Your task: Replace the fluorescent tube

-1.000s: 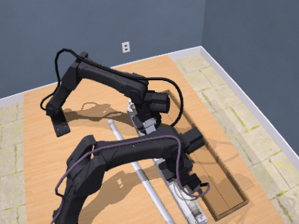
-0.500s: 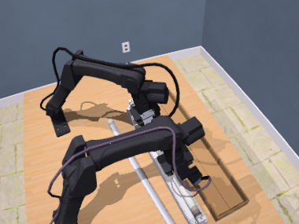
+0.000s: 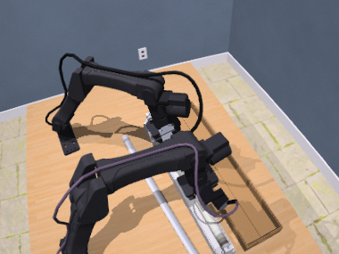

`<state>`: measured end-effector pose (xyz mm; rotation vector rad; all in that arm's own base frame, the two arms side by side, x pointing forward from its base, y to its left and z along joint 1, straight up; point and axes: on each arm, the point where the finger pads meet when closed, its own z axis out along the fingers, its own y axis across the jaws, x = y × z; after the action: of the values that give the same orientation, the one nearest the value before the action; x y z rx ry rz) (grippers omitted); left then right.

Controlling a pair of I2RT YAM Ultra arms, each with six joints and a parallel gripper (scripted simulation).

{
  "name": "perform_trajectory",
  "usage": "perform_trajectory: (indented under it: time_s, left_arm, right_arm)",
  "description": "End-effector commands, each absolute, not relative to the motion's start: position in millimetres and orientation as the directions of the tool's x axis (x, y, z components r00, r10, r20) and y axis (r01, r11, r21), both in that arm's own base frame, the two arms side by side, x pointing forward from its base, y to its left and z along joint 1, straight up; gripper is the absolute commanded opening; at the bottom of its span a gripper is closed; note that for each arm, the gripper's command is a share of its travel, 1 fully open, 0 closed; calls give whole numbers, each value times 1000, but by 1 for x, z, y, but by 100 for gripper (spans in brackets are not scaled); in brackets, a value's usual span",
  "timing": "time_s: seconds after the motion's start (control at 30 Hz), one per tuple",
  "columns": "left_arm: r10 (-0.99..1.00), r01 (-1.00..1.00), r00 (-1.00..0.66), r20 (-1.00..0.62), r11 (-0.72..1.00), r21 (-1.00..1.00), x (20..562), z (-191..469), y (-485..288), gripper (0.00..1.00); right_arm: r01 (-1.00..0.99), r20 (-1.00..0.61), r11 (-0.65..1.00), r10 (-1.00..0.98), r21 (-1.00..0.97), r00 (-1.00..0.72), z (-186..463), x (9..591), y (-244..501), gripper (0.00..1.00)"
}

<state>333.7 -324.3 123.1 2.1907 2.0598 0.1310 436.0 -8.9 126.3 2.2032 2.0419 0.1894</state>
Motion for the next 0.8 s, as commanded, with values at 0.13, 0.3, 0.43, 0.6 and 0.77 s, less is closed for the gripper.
perform_trajectory:
  time_s: [0.13,0.3,0.43,0.6,0.77]
  left_arm:
    - [998,986,57,-29,-52,157,332,127,-322,49]
    - [998,987,52,-28,-47,156,334,129,-324,49]
    - [998,985,57,-34,-51,163,334,133,-325,49]
    - [998,985,58,-34,-52,162,335,131,-327,49]
    - [998,986,62,-32,-56,160,334,131,-326,49]
  right_arm:
    - [978,4,-76,997,196,77,134,438,-9,49]
    - [978,5,-78,997,192,79,131,441,-9,49]
    - [976,6,-78,997,205,79,137,441,-9,49]
    - [976,6,-78,997,205,79,137,441,-9,49]
    - [976,6,-78,997,205,79,137,441,-9,49]
